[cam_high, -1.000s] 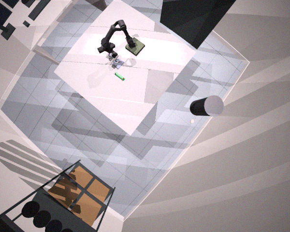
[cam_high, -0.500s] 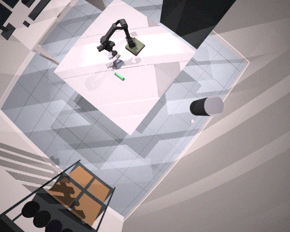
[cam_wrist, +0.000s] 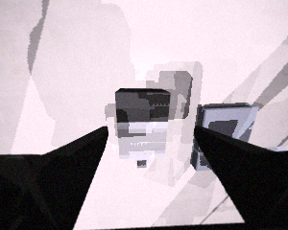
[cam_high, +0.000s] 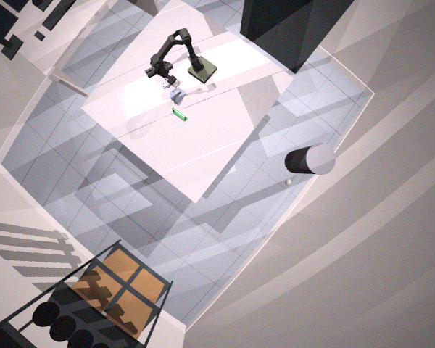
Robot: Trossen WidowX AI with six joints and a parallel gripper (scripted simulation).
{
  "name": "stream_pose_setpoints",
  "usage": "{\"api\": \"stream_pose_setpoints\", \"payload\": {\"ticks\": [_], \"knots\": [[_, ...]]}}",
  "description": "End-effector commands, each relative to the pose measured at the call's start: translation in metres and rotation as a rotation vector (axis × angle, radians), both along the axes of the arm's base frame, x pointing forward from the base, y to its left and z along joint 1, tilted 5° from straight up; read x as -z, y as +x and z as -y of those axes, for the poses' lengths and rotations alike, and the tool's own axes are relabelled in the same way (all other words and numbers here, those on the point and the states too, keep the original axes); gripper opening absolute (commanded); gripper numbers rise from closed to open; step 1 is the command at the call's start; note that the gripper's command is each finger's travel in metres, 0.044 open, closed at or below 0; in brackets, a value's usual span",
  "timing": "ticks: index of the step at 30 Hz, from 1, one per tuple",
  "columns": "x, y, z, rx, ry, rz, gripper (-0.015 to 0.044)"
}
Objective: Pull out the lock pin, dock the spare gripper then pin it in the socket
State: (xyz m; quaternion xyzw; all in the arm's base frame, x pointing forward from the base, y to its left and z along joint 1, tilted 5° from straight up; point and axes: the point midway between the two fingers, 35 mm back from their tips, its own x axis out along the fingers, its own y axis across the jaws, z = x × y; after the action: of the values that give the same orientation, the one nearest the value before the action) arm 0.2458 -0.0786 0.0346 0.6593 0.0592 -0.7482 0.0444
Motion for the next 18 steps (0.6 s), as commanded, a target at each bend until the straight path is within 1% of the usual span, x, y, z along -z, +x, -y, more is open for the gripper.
{"api": "stream_pose_setpoints", "payload": {"ticks": [1,4,10,12,13,15,18], "knots": [[-0.003,0.001,0.000,0.000,0.000,0.001,0.0440],[-0.016,0.003,0.000,0.000,0.000,0.001,0.0440],[-0.059,0.004,0.000,0.000,0.000,0.000,0.0440],[-0.060,0.004,0.000,0.000,0.000,0.000,0.0440],[-0.053,0.003,0.000,-0.018,0.002,0.004,0.0440],[-0.053,0.004,0.000,-0.140,0.022,0.028,0.0440],[-0.054,0.004,0.001,-0.419,0.055,0.086,0.0440]]}}
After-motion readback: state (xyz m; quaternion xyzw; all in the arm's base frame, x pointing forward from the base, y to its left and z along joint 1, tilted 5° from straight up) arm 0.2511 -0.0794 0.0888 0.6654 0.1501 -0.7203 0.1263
